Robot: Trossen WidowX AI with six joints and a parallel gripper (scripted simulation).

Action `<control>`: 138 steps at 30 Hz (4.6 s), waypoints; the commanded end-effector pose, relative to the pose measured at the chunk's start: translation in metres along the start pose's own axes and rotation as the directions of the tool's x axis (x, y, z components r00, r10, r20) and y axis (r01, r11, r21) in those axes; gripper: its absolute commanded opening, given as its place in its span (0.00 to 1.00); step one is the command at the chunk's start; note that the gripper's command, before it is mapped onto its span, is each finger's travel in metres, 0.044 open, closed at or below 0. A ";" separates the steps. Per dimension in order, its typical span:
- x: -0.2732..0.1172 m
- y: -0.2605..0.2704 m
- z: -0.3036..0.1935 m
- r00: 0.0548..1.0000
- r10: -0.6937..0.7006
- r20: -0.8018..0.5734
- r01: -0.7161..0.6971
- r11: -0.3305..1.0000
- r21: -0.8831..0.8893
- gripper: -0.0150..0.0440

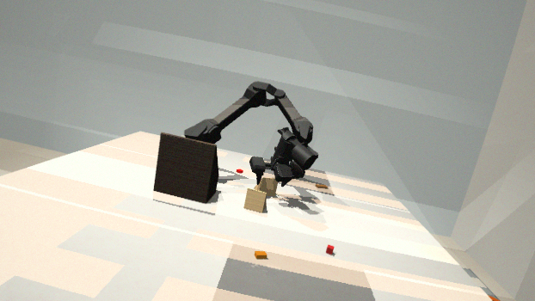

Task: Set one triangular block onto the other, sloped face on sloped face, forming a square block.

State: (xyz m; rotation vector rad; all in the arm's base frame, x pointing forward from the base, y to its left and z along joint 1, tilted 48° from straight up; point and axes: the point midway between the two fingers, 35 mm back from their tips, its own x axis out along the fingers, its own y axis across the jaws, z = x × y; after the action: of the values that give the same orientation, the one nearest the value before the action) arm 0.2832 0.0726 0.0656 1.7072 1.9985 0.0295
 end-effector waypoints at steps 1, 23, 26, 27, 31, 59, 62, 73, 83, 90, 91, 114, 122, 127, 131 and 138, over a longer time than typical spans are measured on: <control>0.006 -0.001 -0.001 1.000 0.001 -0.008 -0.001 1.000 0.002 1.00; 0.033 -0.005 -0.005 0.999 -0.008 -0.044 0.007 1.000 -0.022 0.87; 0.033 -0.005 -0.005 0.999 -0.008 -0.044 0.007 1.000 -0.022 0.73; 0.033 -0.005 -0.005 0.999 -0.008 -0.044 0.007 1.000 -0.022 0.72; 0.033 -0.005 -0.005 0.999 -0.008 -0.044 0.007 1.000 -0.022 0.68; 0.023 -0.006 -0.033 0.930 -0.008 0.366 0.015 1.000 -0.016 0.25; 0.022 -0.006 -0.038 0.900 -0.007 0.435 0.015 1.000 -0.016 0.25; 0.024 -0.005 -0.060 0.727 0.002 0.687 0.012 1.000 -0.015 0.25; 0.030 -0.006 -0.078 0.526 0.008 0.851 0.010 1.000 -0.015 0.25; 0.037 -0.006 -0.089 0.365 0.011 0.931 0.008 1.000 -0.015 0.25; 0.038 -0.006 -0.090 0.341 0.012 0.940 0.008 1.000 -0.015 0.25; 0.038 -0.008 -0.088 0.383 0.005 0.924 0.016 1.000 -0.012 1.00; -0.007 -0.003 -0.103 0.379 0.001 0.925 0.016 1.000 -0.008 1.00; -0.055 -0.008 -0.125 0.376 0.003 0.927 0.014 1.000 -0.009 1.00; -0.050 -0.007 -0.120 0.379 -0.003 0.925 0.011 1.000 -0.001 1.00; -0.025 -0.033 -0.088 0.766 -0.303 0.567 0.261 0.953 0.157 1.00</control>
State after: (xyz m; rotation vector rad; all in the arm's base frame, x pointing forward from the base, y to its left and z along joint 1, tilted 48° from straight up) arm 0.2223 0.0666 0.1518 1.1520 1.5219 -0.7067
